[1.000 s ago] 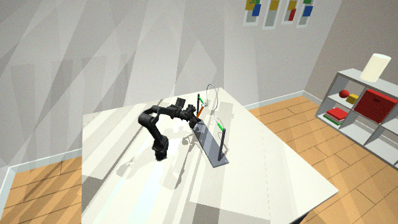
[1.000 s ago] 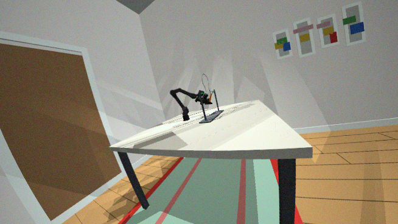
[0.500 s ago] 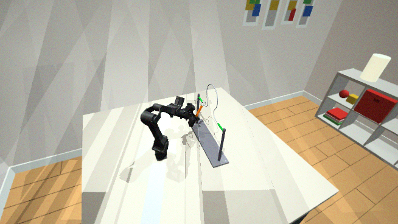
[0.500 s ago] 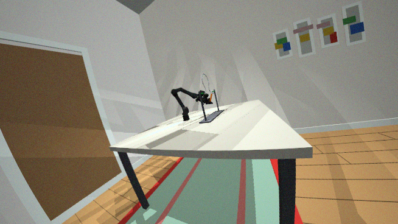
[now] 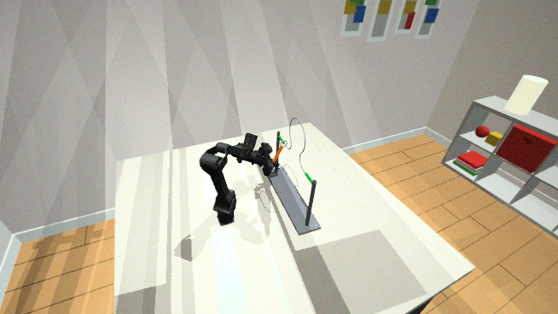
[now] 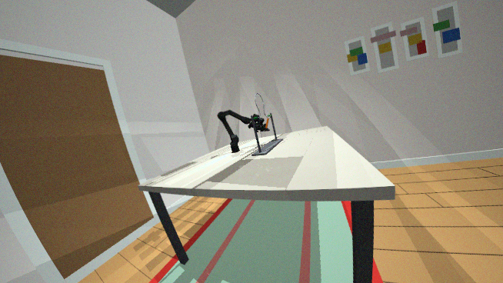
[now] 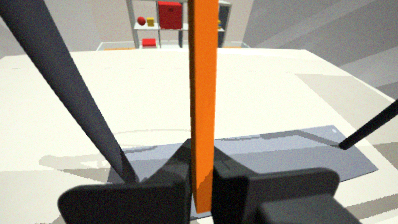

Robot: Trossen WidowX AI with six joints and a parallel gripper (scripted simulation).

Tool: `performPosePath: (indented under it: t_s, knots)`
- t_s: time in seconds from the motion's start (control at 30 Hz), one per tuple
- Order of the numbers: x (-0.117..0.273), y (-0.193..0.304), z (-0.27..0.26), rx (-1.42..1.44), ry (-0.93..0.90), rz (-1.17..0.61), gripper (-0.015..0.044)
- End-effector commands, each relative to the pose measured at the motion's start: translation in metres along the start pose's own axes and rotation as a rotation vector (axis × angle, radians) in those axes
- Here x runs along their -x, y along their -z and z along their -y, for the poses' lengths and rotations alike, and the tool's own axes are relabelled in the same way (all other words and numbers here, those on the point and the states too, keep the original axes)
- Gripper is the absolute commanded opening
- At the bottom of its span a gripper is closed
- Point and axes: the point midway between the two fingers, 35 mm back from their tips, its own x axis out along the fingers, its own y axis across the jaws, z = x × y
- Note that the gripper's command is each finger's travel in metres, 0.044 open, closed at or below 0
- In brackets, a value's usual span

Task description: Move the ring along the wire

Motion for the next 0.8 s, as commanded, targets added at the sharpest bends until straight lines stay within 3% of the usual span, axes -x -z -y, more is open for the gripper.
performPosePath:
  t_s: [0.0,0.77]
  knots:
    - [0.001,-0.003,-0.005,-0.008,0.002,0.006,-0.015]
    - [-0.002,0.005,-0.016,-0.009,0.003,0.008,-0.015]
